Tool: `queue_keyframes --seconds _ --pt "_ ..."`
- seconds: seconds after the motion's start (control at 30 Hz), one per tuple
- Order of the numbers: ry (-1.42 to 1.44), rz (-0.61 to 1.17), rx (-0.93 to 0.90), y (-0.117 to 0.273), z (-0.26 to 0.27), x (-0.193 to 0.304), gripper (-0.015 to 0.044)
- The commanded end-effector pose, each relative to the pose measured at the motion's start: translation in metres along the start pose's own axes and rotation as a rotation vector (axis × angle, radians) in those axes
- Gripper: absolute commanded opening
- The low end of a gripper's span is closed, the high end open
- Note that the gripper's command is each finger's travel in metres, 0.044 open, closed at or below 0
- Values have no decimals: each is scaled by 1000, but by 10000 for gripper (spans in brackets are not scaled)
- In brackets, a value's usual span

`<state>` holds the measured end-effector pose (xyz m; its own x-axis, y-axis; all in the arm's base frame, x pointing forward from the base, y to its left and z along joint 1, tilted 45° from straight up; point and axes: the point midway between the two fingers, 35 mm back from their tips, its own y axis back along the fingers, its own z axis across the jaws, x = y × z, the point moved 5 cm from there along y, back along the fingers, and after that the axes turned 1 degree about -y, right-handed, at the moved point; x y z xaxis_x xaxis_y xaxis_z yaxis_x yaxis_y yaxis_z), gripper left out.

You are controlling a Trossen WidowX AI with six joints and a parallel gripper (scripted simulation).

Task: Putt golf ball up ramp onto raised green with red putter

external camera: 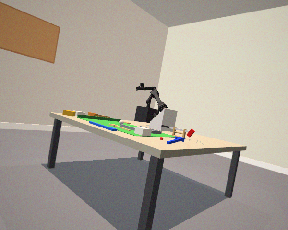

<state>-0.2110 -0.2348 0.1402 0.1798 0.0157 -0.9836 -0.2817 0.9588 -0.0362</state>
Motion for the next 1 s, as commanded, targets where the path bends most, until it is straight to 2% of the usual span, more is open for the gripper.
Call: queue_keyframes --seconds 0.0,0.13,0.53,0.97 --pt "1 0 -1 -1 0 0 426" --pt "35 -5 -17 -15 2 -6 440" --pt "209 -51 -110 -97 33 -40 440" --pt "338 -140 -317 -187 132 -76 440"
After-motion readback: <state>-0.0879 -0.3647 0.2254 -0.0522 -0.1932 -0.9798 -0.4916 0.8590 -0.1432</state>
